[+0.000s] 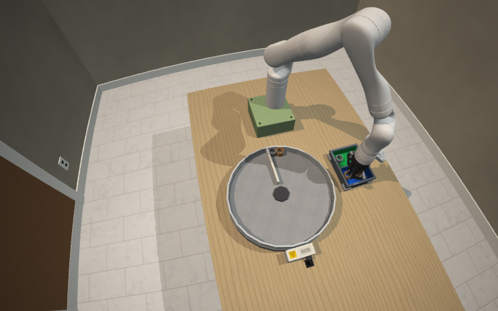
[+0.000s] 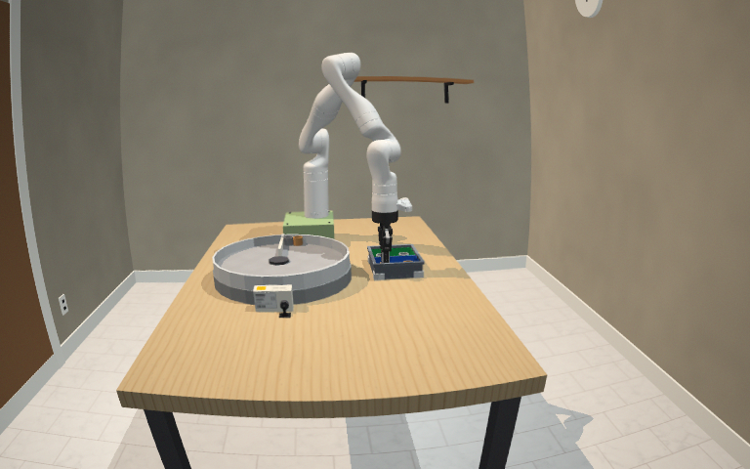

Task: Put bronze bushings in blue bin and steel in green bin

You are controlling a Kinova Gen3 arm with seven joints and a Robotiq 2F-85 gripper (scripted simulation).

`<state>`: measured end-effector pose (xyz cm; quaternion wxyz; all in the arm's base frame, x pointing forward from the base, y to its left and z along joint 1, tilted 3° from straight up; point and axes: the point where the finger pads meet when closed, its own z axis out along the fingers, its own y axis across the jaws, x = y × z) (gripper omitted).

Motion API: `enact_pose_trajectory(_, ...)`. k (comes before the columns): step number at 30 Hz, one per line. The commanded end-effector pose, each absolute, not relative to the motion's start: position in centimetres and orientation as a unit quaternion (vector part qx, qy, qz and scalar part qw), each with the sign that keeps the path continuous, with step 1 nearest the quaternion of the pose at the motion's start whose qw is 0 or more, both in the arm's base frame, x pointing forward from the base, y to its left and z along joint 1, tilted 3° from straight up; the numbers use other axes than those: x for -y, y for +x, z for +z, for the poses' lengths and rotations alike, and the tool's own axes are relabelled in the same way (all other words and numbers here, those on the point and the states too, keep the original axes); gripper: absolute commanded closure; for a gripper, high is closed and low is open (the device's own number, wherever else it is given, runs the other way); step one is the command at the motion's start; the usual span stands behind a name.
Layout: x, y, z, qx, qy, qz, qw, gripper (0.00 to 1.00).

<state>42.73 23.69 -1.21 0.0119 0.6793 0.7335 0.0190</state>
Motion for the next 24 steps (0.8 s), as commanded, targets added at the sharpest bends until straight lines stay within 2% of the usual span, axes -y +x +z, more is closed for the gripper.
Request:
enact_pose_trajectory(1, -23.7, 42.8, -1.0, -0.733, 0.679, 0.021, 0.013, 0.84)
enact_pose_trajectory(15, -23.7, 42.8, -0.7, -0.733, 0.679, 0.021, 0.013, 0.84)
enact_pose_trajectory(20, -23.7, 42.6, 4.2, -0.733, 0.679, 0.021, 0.013, 0.84)
enact_pose_trajectory(24, -23.7, 42.5, 5.2, -0.733, 0.679, 0.021, 0.013, 0.84)
